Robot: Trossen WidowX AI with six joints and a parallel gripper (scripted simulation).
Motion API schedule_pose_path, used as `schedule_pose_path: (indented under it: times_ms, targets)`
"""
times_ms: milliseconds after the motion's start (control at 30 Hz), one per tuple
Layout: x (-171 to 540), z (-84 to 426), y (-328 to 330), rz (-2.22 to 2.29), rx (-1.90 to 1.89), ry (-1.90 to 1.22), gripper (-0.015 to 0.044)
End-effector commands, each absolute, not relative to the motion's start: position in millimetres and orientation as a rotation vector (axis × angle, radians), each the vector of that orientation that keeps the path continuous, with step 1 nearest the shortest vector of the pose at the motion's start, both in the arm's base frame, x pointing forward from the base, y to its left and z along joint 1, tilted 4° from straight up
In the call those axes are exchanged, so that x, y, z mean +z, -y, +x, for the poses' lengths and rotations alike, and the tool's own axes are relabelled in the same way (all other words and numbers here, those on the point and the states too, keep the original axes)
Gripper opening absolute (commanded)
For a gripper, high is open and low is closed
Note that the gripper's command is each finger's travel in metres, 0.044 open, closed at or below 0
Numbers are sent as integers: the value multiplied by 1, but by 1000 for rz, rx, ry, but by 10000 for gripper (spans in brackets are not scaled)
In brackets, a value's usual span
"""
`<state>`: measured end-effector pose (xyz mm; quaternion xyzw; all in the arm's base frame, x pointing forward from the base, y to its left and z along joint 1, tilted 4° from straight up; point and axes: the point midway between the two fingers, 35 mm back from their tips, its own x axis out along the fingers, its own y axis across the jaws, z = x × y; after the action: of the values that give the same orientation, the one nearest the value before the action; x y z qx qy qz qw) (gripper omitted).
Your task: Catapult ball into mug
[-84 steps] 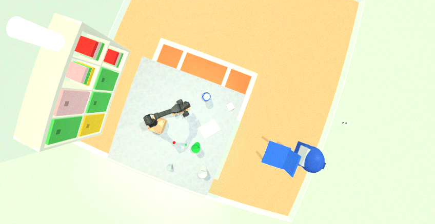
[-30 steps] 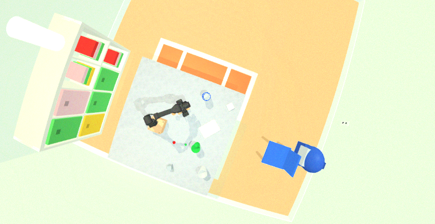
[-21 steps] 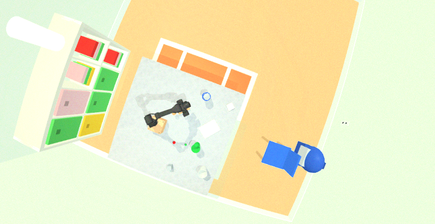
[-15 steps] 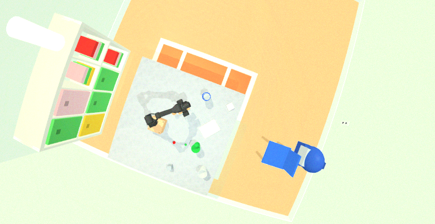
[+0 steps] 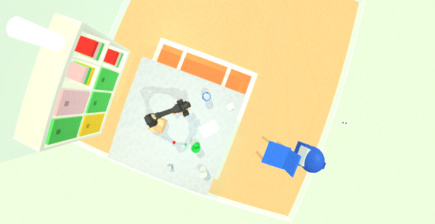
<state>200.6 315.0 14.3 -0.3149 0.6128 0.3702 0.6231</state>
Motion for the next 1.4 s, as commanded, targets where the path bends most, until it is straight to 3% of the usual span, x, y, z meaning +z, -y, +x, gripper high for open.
schedule_pose_path:
  times_ms: [0,100,267,1367]
  targets:
    - [17,201,-315,-723,851,-1407,368]
    - [55,204,-315,-723,850,-1407,440]
    - [114,203,-307,-723,850,-1407,440]
    - [41,201,-312,-718,848,-1404,440]
